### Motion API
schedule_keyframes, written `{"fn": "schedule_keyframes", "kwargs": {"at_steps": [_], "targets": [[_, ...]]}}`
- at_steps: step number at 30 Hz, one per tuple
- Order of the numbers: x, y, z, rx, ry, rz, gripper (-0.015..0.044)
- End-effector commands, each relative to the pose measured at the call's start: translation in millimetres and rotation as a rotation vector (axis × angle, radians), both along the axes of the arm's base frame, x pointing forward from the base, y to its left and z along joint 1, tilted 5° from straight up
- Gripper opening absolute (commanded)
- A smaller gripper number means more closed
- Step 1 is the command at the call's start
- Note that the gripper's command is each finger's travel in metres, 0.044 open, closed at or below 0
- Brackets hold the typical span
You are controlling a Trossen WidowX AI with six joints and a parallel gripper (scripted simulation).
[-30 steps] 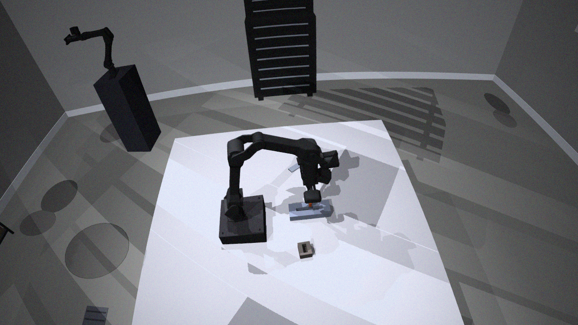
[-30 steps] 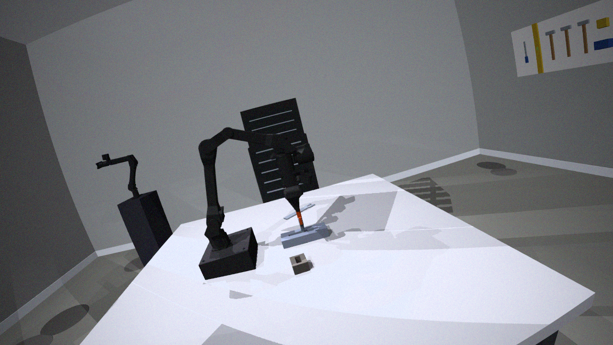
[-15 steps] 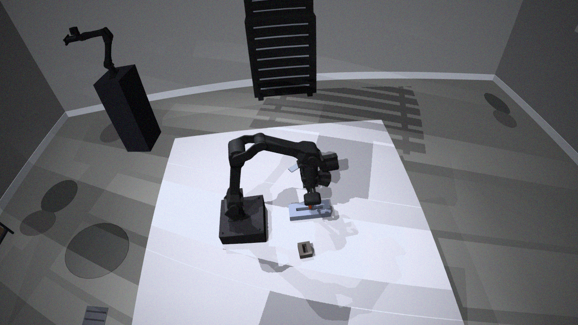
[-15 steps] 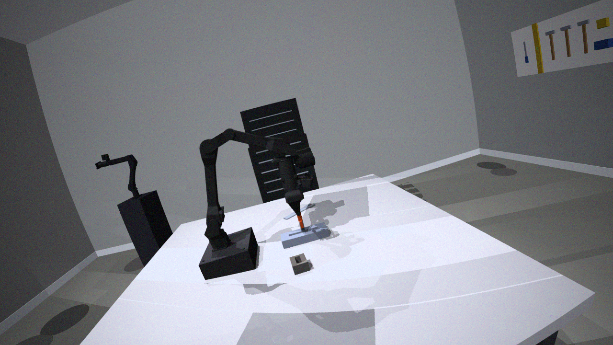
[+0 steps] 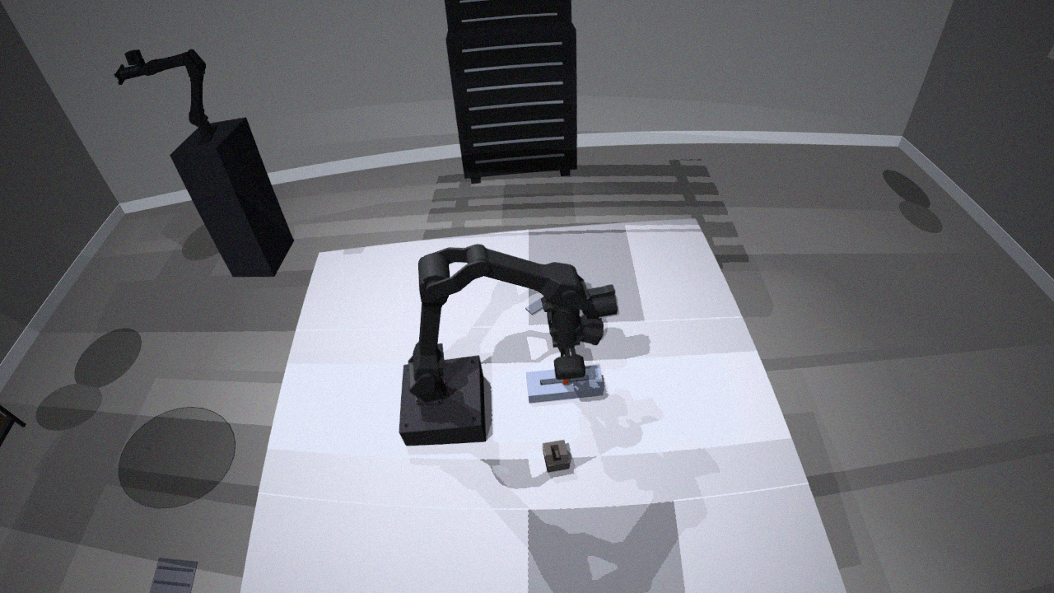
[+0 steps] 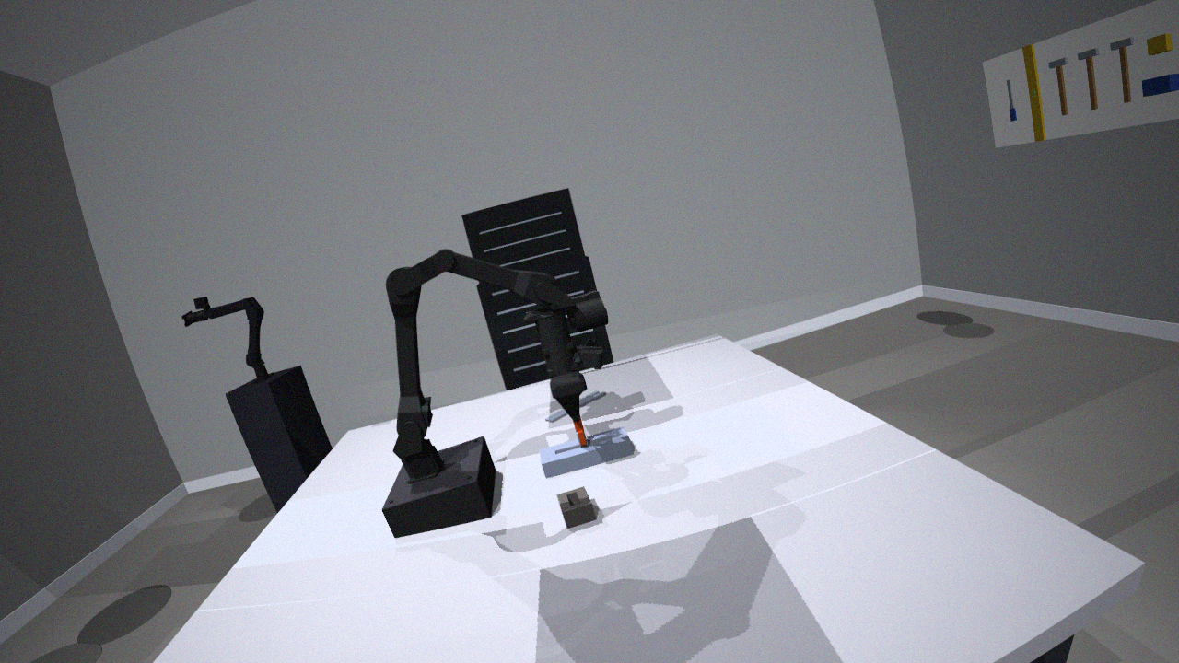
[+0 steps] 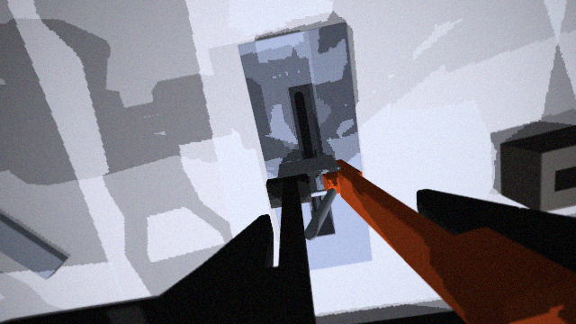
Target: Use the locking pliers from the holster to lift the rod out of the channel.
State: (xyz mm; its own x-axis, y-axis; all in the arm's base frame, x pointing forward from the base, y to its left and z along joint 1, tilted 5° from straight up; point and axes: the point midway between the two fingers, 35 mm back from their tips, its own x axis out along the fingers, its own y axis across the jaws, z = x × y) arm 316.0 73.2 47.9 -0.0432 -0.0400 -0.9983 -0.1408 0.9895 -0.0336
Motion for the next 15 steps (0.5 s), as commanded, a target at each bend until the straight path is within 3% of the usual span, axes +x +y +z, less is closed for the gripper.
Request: {"fn": "schedule_keyframes", "kwargs": {"at_steps": [1,15], "targets": [[0.2,0.4,-3.3,0.004,-0.001,0.004,0.0322],[0.0,1.5,-4.7,0.004,-0.001,0.004,0.0303]]}}
